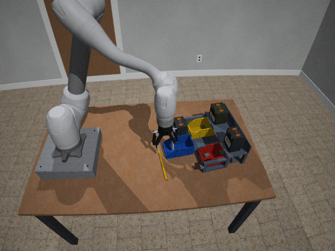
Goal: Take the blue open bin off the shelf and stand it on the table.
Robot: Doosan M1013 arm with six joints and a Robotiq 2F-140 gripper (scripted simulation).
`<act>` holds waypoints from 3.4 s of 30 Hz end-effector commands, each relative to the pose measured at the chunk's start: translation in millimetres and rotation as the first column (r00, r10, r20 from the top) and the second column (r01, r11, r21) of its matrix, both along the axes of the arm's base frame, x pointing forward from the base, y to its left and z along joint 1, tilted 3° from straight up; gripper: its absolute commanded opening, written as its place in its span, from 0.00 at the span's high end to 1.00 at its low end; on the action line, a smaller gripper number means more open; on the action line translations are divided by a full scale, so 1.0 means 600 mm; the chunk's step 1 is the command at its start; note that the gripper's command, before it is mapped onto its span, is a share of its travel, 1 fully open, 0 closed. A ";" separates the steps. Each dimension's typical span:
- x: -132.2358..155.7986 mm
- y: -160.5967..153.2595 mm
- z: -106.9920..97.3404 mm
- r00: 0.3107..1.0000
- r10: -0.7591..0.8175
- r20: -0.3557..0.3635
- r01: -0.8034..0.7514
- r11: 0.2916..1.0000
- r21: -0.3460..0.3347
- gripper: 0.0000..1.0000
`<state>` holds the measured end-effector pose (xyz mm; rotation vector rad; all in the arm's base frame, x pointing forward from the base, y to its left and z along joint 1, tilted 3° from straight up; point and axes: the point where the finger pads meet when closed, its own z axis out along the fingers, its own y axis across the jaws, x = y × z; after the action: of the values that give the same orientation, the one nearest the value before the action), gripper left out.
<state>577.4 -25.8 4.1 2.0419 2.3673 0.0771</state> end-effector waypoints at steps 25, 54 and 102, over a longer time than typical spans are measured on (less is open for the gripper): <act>-0.007 -0.004 0.158 1.000 0.000 0.000 0.000 1.000 0.000 0.43; -0.007 -0.005 0.170 1.000 0.000 0.000 0.000 1.000 0.000 0.43; -0.007 -0.004 0.154 1.000 0.000 0.000 0.000 1.000 0.000 0.43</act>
<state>573.4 -28.3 96.2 2.0418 2.3672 0.0773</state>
